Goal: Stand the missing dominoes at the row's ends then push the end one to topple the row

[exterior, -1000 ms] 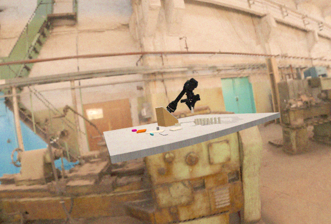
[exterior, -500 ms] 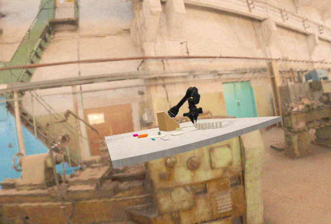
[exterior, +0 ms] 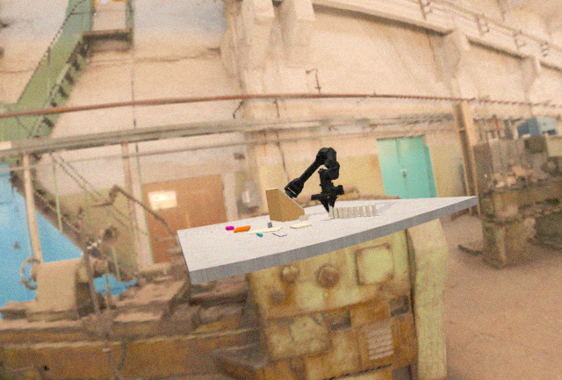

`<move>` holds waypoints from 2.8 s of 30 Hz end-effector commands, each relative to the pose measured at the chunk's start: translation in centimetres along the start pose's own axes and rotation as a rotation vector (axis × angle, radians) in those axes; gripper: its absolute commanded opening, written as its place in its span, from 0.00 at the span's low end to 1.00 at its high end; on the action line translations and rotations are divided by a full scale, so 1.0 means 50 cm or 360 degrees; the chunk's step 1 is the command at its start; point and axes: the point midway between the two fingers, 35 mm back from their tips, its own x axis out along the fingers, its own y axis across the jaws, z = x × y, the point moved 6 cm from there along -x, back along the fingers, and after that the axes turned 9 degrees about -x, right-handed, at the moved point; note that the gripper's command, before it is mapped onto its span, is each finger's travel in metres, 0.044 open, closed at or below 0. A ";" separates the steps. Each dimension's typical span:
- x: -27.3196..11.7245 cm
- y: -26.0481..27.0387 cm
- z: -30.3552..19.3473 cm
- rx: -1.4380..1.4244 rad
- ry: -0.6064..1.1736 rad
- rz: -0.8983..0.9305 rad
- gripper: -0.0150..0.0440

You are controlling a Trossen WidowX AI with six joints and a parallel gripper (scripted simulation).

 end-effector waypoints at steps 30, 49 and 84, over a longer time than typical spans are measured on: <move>-0.254 -0.003 -0.001 0.0004 0.0007 -0.0007 1.00; -0.105 0.149 -0.104 0.1589 0.0011 0.0007 1.00; 0.055 0.150 -0.105 0.1588 0.0011 0.0016 1.00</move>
